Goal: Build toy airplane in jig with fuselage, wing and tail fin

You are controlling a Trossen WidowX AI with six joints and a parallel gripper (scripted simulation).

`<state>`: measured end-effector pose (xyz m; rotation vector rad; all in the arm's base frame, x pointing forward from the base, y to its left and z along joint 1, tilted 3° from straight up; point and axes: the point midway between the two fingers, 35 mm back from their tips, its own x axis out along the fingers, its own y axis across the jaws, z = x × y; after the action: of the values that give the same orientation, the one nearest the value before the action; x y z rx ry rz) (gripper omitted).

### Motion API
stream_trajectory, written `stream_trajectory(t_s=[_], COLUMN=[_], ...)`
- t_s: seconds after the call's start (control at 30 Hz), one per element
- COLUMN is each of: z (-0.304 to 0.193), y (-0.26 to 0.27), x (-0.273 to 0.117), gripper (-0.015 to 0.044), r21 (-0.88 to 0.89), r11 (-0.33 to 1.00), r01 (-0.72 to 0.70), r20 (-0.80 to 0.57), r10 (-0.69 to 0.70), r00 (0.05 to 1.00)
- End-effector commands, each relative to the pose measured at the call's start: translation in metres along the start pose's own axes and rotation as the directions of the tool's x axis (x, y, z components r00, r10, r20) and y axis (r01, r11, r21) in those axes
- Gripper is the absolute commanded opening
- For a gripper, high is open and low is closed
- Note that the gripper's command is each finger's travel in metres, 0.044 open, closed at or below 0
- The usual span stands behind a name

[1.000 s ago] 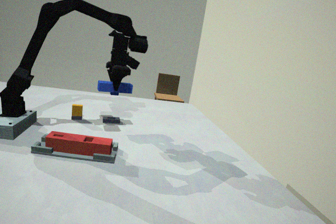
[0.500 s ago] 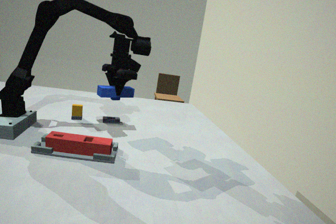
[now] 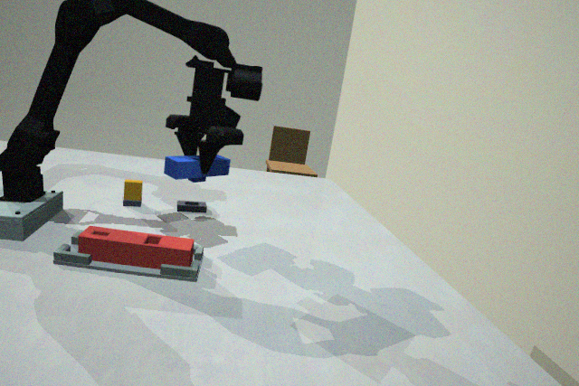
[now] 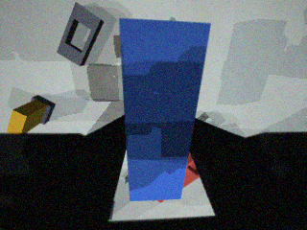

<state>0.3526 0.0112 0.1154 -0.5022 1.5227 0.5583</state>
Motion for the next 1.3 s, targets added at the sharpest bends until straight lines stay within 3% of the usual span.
stream_trajectory(t_s=[0.0,1.27], z=[-0.009,-0.11], y=[-0.009,-0.078], x=[-0.001,0.02], gripper=[0.0,0.0], r21=[-0.053,-0.582], r11=[0.999,0.813], r01=[0.01,0.007], r20=[0.003,-0.007], r10=[-0.01,-0.013], r00=[1.0,1.0])
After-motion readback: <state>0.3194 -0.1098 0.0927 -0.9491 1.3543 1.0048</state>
